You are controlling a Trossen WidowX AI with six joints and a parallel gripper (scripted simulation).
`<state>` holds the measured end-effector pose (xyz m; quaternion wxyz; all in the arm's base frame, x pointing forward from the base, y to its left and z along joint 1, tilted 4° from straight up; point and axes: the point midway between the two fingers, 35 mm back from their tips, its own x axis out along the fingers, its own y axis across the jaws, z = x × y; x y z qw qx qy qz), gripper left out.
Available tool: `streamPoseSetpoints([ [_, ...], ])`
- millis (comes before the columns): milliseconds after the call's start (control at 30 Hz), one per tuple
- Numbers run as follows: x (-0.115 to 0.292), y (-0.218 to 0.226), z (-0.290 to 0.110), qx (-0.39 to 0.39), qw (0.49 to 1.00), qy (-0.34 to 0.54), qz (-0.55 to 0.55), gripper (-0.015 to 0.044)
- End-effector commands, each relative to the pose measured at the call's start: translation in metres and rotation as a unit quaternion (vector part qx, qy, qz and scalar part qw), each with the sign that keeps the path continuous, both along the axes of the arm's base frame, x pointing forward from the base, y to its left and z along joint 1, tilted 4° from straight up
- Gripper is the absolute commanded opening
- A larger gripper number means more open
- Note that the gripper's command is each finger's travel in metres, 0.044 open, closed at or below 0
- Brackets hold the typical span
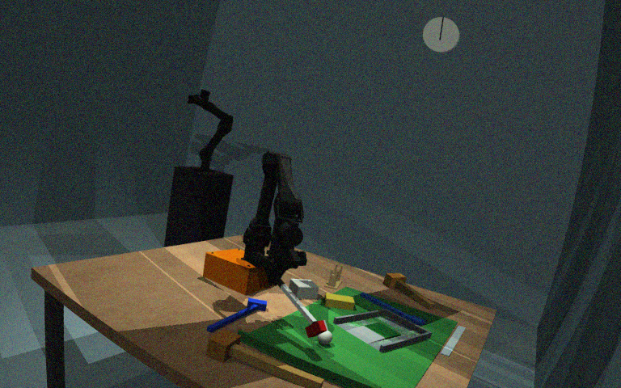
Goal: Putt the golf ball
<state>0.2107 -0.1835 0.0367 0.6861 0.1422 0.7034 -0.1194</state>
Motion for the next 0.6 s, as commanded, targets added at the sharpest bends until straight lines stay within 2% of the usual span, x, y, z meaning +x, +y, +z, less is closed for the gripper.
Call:
streamPoseSetpoints([
  [0, 0.0, -0.001, -0.004, -0.002, 1.0, -0.001, -0.003, 0.0],
  [567, 0.0, 0.0, -0.031, -0.002, 1.0, -0.001, -0.003, 0.0],
])
